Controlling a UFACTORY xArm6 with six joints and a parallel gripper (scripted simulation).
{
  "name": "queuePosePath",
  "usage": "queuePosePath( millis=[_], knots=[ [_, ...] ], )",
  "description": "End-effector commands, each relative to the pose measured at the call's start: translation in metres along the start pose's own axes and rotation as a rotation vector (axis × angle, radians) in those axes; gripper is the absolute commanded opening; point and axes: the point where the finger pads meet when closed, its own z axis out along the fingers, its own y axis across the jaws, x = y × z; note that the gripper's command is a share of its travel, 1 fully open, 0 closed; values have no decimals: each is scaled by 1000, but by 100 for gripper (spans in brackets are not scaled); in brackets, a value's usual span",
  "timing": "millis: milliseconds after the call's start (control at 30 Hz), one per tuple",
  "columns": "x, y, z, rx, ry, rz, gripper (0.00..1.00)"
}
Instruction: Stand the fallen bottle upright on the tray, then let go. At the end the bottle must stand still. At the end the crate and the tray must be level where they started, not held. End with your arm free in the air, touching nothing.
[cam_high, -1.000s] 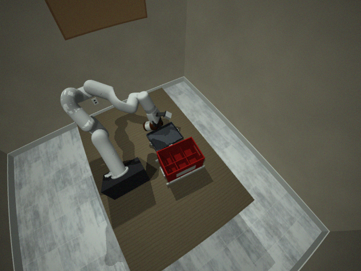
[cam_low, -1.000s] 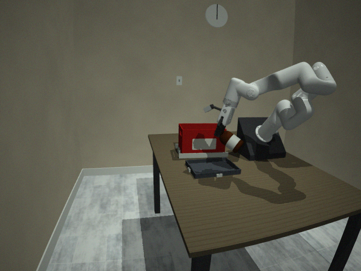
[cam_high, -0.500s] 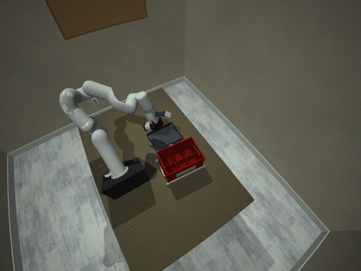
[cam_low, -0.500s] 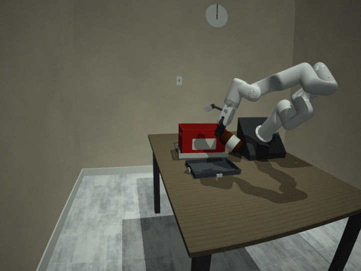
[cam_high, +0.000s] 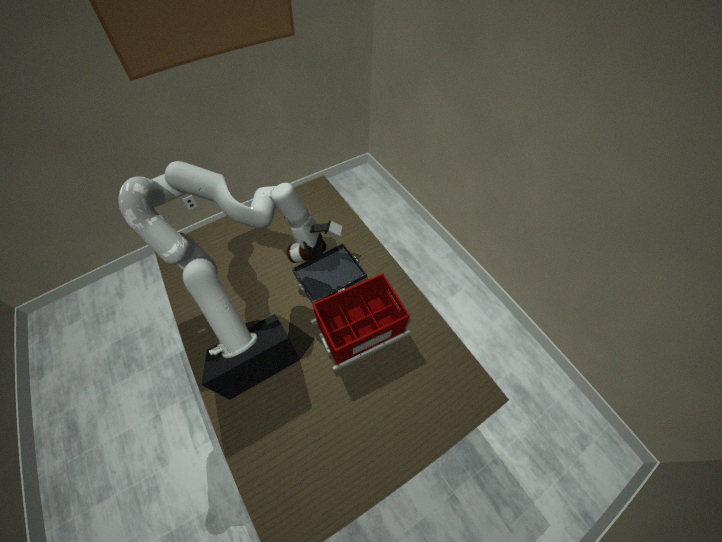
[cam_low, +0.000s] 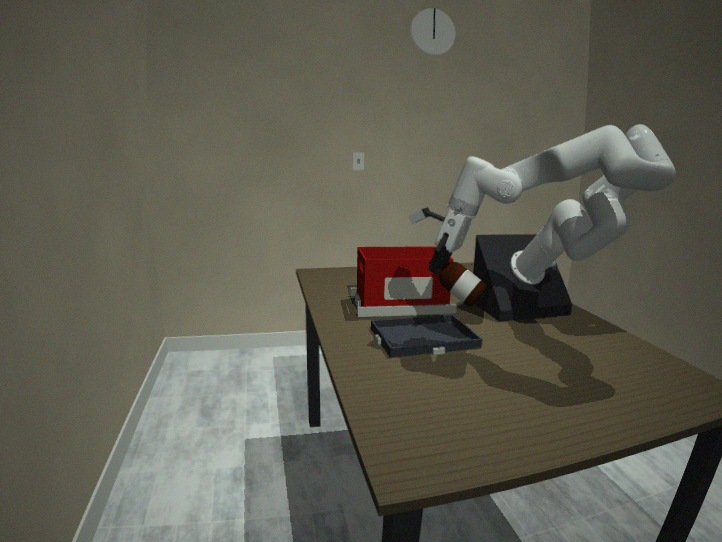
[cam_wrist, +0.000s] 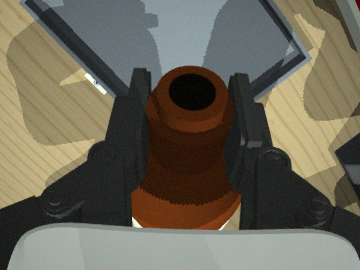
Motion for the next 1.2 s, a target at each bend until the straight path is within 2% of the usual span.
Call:
queuePosePath(
  millis=[0, 1167],
  knots=[
    [1, -1, -1, 2, 5, -1, 0],
    [0, -1, -2, 1, 169, 0, 0]
  ],
)
